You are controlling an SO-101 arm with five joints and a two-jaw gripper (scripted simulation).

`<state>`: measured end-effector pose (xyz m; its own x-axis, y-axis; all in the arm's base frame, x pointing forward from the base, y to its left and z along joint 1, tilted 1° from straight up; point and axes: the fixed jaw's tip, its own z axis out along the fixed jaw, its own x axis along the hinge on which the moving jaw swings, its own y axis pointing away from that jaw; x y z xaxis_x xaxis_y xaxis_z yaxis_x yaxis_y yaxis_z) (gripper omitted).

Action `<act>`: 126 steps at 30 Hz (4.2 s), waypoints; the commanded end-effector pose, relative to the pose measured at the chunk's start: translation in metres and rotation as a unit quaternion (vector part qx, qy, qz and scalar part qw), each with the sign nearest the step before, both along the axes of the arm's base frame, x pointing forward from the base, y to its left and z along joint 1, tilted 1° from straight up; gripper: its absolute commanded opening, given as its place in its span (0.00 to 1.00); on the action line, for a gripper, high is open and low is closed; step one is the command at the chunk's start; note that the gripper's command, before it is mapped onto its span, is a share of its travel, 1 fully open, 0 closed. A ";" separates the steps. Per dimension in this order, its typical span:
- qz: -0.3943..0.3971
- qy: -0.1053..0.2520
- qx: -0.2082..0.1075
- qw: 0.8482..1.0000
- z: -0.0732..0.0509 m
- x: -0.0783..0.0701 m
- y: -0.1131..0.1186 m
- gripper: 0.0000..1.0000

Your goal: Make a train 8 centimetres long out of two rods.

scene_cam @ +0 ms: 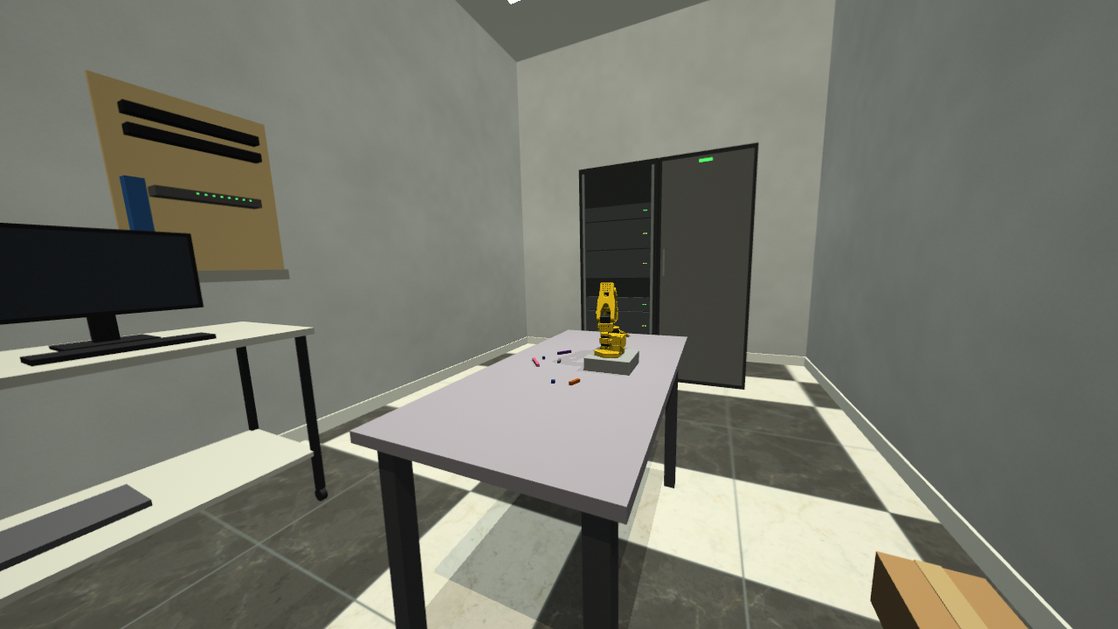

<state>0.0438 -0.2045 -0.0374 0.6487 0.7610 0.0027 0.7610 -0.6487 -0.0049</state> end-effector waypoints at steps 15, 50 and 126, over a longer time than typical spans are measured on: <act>-0.009 0.003 0.017 1.000 -0.008 -0.004 0.009 0.19; -0.009 0.003 0.017 1.000 -0.008 -0.004 0.009 0.05; -0.006 0.003 0.017 1.000 0.029 -0.005 0.010 0.00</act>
